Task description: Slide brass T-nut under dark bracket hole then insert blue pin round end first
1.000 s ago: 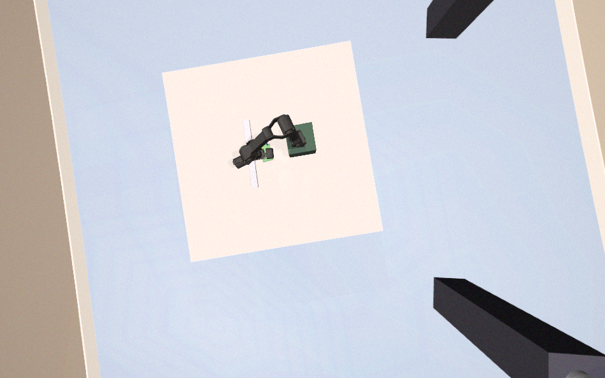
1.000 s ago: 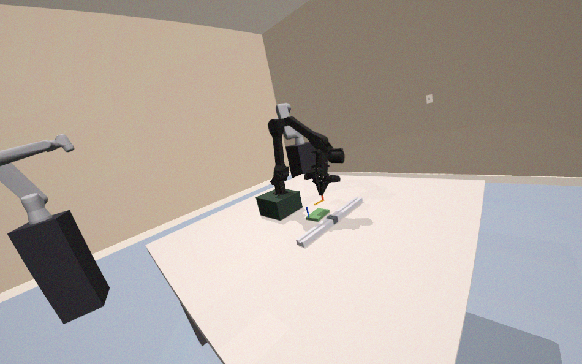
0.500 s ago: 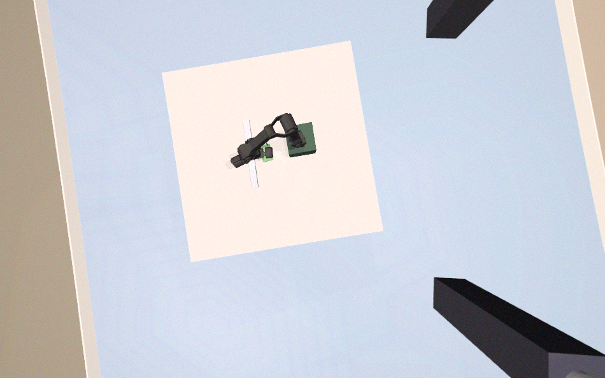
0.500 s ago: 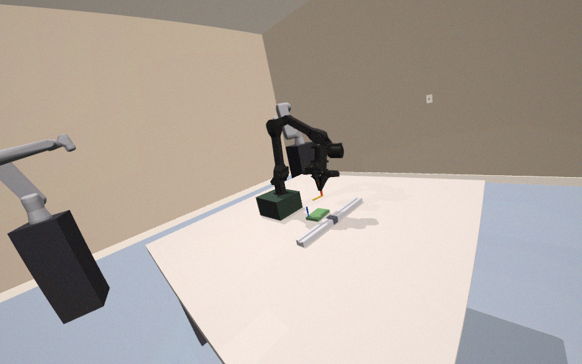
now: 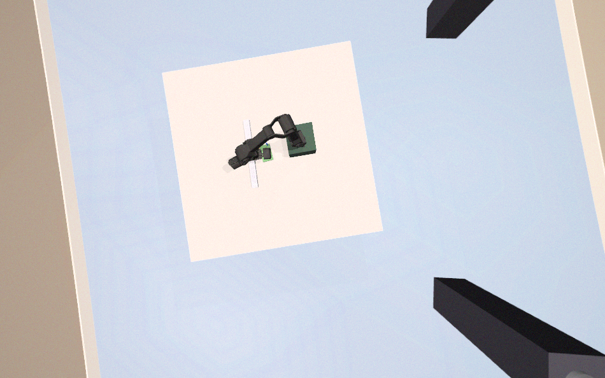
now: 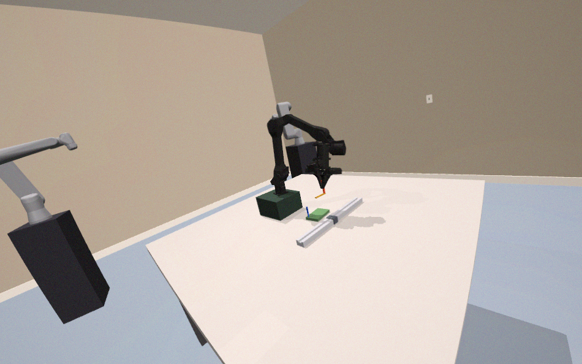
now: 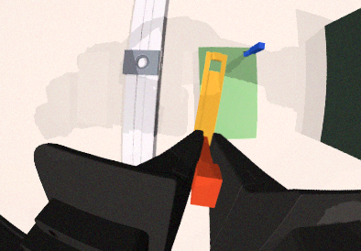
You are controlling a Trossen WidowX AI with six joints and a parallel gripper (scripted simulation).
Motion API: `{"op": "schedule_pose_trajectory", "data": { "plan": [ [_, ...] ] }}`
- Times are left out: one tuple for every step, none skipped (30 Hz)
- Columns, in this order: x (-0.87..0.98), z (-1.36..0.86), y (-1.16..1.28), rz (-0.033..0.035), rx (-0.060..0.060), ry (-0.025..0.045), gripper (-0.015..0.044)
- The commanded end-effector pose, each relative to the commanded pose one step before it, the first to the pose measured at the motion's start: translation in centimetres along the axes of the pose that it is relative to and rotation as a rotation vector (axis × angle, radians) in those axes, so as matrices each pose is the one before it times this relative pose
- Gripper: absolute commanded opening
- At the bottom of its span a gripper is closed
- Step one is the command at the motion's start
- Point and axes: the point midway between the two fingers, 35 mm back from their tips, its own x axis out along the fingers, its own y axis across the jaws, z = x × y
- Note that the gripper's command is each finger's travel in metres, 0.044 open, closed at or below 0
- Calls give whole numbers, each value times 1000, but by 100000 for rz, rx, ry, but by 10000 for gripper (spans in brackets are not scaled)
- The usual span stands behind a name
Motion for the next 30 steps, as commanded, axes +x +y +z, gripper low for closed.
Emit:
{"op": "schedule_pose_trajectory", "data": {
  "plan": [
    [-207,-612,511,-42,-497,496,-150],
    [-36,-113,113,58,-193,52,-150],
    [-35,-114,113,58,-193,52,-150],
    [-35,-114,112,58,-193,52,-150],
    [-34,-114,112,58,-193,52,-150],
    [-34,-115,112,58,-193,52,-150],
    [-33,-115,111,58,-193,52,-150],
    [-36,-111,115,32,-94,34,-150],
    [-36,-113,116,33,-95,35,-150],
    [-36,-113,116,32,-95,35,-150],
    [-35,-114,115,32,-95,35,-150],
    [-34,-114,115,32,-95,35,-150],
    [-34,-115,114,32,-95,35,-150],
    [-33,-115,114,32,-95,35,-150],
    [-32,-116,114,32,-95,35,-150],
    [-32,-116,113,32,-95,35,-150],
    [-31,-117,113,32,-95,35,-150],
    [-31,-117,112,32,-95,35,-150],
    [-30,-118,112,32,-95,35,-150],
    [-29,-118,111,31,-95,35,-150],
    [-29,-119,111,31,-95,35,-150],
    [-28,-119,110,31,-95,35,-150],
    [-27,-120,110,31,-95,35,-150],
    [-27,-120,110,31,-95,35,-150],
    [-26,-121,109,31,-95,35,-150],
    [-25,-121,109,31,-95,35,-150],
    [-25,-122,108,31,-95,35,-150],
    [-24,-122,108,31,-95,35,-150],
    [-24,-123,107,31,-95,35,-150],
    [-23,-123,107,31,-95,35,-150]
  ]
}}
